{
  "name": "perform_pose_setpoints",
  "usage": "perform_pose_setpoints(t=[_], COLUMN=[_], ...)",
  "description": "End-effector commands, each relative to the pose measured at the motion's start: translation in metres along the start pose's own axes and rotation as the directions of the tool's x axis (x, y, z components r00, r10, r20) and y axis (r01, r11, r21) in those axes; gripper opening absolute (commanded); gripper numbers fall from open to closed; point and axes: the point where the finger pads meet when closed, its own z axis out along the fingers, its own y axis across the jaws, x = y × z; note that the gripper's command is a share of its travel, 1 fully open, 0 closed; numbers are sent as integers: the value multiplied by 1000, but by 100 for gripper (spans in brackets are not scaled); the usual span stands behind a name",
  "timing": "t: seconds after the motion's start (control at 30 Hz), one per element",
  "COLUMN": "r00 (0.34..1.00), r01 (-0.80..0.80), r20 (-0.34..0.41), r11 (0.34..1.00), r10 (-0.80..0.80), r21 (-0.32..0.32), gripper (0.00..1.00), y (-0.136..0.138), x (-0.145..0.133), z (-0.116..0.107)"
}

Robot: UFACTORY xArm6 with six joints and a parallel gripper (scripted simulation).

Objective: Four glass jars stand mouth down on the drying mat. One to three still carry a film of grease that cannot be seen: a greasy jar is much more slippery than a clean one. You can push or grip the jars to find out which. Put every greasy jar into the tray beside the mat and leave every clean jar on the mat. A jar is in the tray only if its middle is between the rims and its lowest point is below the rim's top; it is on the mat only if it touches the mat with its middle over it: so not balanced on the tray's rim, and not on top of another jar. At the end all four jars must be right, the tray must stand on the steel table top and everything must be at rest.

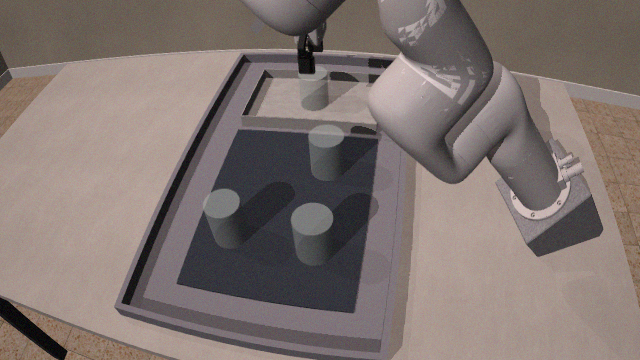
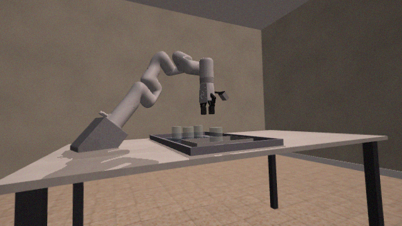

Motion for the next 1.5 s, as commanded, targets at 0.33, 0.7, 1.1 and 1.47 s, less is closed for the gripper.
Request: perform_pose_setpoints(t=[0.33, 0.7, 1.1, 1.47], r00=[1000, 1000, 1000, 1000], r01=[0, 0, 0, 0], r20=[-4, -4, -4, -4], r11=[1000, 1000, 1000, 1000], r10=[0, 0, 0, 0], r21=[-10, -10, -10, -10], gripper=[100, 100, 100, 100], y=[-99, -171, -268, -340], x=[-16, -29, -47, -60], z=[-2, -1, 0, 0])
